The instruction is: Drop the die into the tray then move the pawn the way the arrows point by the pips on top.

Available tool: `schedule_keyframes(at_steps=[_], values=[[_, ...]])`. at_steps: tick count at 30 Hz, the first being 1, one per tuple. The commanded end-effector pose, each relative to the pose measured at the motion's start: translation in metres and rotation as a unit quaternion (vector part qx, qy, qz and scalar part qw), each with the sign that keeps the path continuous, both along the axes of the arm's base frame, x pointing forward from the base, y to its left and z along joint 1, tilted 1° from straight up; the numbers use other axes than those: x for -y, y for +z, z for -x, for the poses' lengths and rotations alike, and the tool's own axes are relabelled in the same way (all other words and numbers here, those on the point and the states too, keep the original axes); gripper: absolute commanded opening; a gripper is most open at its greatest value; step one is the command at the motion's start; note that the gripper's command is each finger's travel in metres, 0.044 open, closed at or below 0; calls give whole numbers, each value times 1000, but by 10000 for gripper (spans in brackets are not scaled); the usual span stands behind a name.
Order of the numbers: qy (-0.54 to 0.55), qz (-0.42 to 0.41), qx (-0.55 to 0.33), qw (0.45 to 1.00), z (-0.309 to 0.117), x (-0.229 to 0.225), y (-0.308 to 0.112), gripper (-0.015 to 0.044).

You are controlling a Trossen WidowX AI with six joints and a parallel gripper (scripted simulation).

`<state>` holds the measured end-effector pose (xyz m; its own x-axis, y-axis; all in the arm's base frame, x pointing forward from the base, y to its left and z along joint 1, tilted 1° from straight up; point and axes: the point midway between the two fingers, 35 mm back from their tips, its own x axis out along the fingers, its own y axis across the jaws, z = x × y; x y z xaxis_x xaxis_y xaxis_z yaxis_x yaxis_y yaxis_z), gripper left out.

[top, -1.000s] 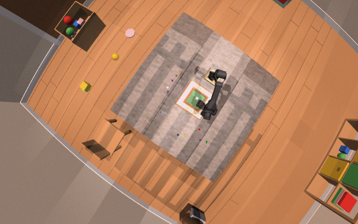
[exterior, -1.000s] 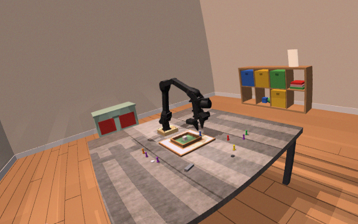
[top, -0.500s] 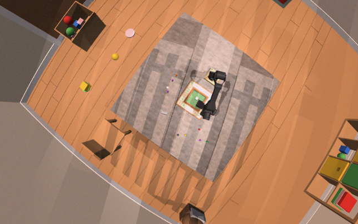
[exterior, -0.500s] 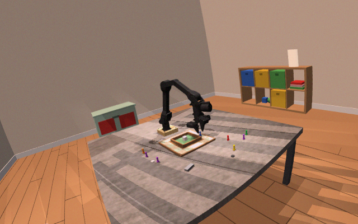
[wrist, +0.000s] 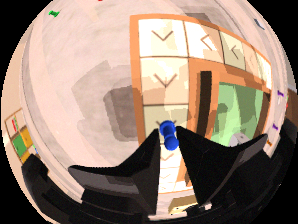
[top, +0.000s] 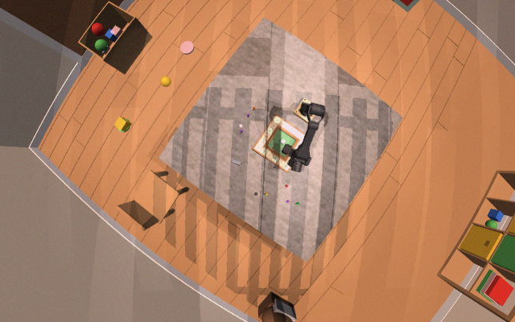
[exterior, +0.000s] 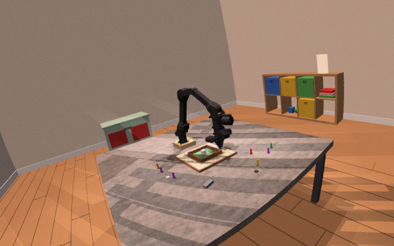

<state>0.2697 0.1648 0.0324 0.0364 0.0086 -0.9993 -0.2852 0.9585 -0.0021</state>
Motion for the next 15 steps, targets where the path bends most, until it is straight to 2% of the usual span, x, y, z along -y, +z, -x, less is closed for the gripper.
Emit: schedule_keyframes(at_steps=[1, 9, 15], values=[[-1, 1, -1, 1000, 1, 1, -1, 42], [-1, 1, -1, 1000, 1, 1, 0, 0], [-1, 1, -1, 1000, -2, -2, 29, 0]])
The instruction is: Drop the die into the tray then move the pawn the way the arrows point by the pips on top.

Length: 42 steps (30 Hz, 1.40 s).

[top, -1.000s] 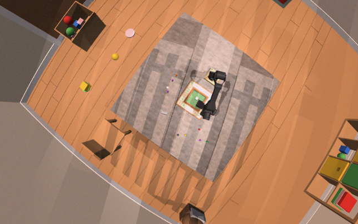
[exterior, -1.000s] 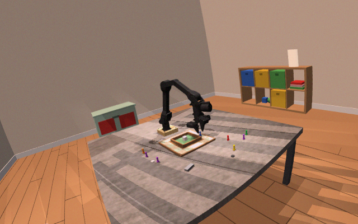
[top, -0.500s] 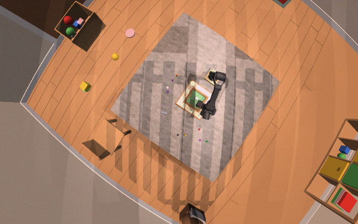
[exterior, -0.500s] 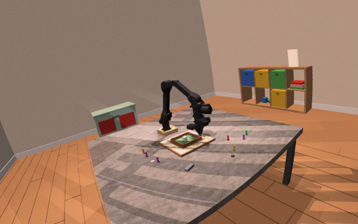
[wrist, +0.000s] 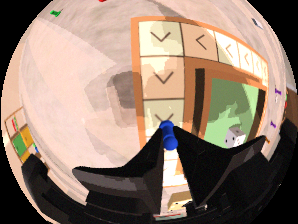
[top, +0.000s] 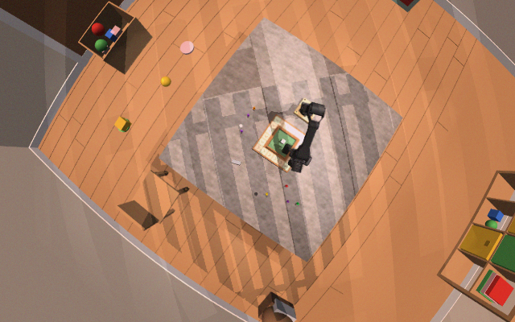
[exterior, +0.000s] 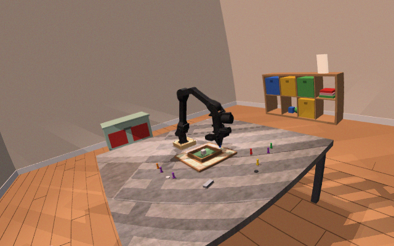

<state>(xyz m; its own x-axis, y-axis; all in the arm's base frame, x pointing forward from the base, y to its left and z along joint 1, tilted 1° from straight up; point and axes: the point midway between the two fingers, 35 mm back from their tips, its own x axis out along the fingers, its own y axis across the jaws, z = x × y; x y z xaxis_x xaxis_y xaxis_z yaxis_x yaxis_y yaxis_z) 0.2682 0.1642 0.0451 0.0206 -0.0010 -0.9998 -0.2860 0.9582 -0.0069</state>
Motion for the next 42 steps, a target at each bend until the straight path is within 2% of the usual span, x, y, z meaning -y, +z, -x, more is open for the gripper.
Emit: schedule_keyframes(at_steps=[1, 17, 22, 42], values=[[-2, -4, 7, 1000, -4, -3, 22, 0], [-2, -4, 7, 1000, 6, 0, 112, 0], [-2, -4, 6, 1000, 11, 0, 111, 0], [-2, -3, 3, 1000, 76, 6, 74, 0]])
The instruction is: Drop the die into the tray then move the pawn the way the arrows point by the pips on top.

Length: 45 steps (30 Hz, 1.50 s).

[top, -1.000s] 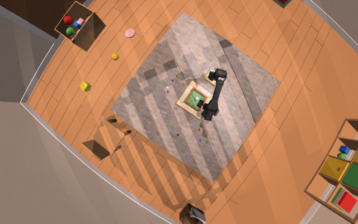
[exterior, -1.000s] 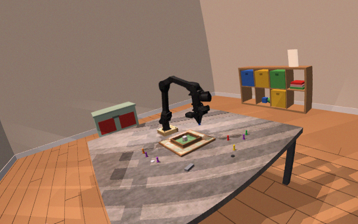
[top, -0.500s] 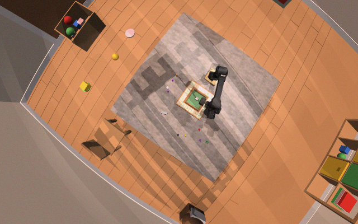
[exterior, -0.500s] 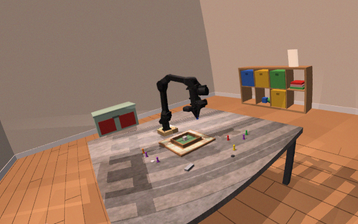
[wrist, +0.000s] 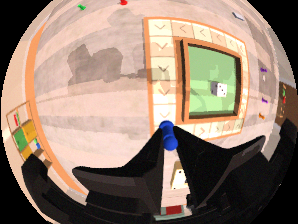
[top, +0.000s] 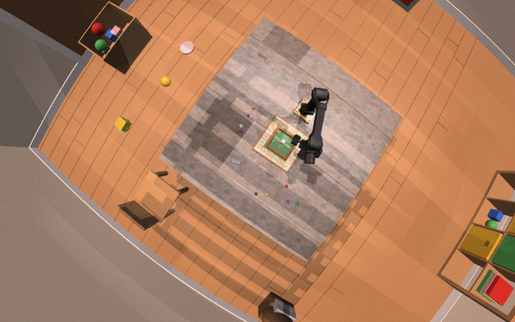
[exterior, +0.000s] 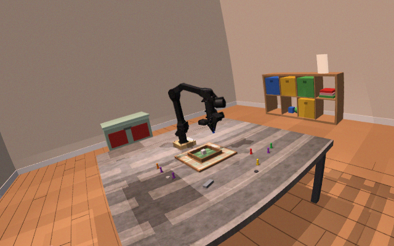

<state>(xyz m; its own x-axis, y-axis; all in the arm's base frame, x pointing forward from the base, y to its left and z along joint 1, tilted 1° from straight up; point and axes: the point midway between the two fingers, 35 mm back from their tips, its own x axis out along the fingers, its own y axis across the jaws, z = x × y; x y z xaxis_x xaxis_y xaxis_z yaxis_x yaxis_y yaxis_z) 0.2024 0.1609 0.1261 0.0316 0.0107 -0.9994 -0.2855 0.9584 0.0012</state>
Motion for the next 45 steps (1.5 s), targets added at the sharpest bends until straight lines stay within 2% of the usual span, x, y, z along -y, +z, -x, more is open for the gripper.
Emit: schedule_keyframes(at_steps=[1, 19, 25, 32, 45], values=[[-1, 2, -3, 1000, 13, 3, -9, 0], [-1, 3, -5, 1000, 66, 22, -50, 0], [-1, 3, -6, 1000, 66, 21, -57, 0], [-1, 3, -6, 1000, 66, 22, -84, 0], [-1, 3, -6, 1000, 66, 22, -97, 0]])
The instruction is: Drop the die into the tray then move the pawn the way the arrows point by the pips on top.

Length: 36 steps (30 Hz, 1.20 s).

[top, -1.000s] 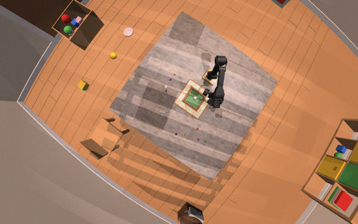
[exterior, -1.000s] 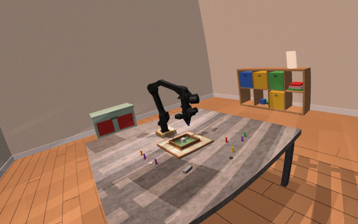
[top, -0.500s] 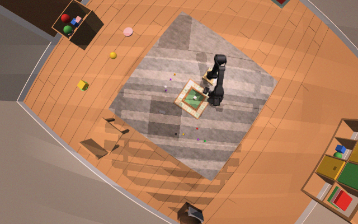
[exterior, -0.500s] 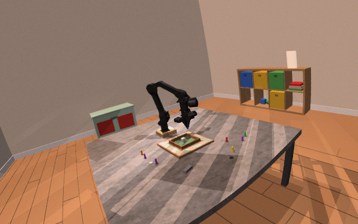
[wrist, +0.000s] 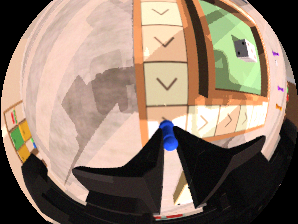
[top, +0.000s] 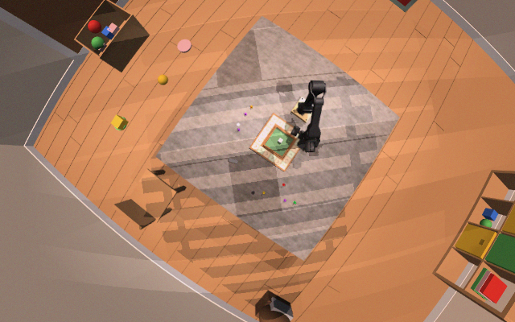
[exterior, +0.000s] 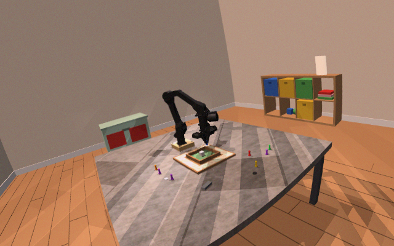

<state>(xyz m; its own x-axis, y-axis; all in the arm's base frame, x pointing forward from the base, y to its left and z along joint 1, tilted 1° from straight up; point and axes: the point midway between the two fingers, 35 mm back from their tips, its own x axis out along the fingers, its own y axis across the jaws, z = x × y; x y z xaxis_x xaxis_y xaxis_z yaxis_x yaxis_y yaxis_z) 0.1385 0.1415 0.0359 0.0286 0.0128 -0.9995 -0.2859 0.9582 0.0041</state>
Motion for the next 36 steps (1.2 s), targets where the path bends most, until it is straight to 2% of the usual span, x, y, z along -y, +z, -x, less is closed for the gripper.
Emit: schedule_keyframes(at_steps=[1, 4, 14, 18, 21, 25, 30, 36], values=[[-1, 4, -4, 1000, 2, 2, -8, 0], [-1, 4, -4, 1000, 2, 2, -12, 0], [0, 1, -1, 1000, 0, 0, -4, 263], [-1, 4, -3, 1000, 0, 0, 35, 367], [-1, 4, -4, 1000, 1, 0, 44, 440], [-8, 5, -3, 1000, -7, 13, 54, 440], [-31, 6, -2, 1000, -24, 58, 87, 440], [-53, 9, -2, 999, -22, 106, 120, 440]])
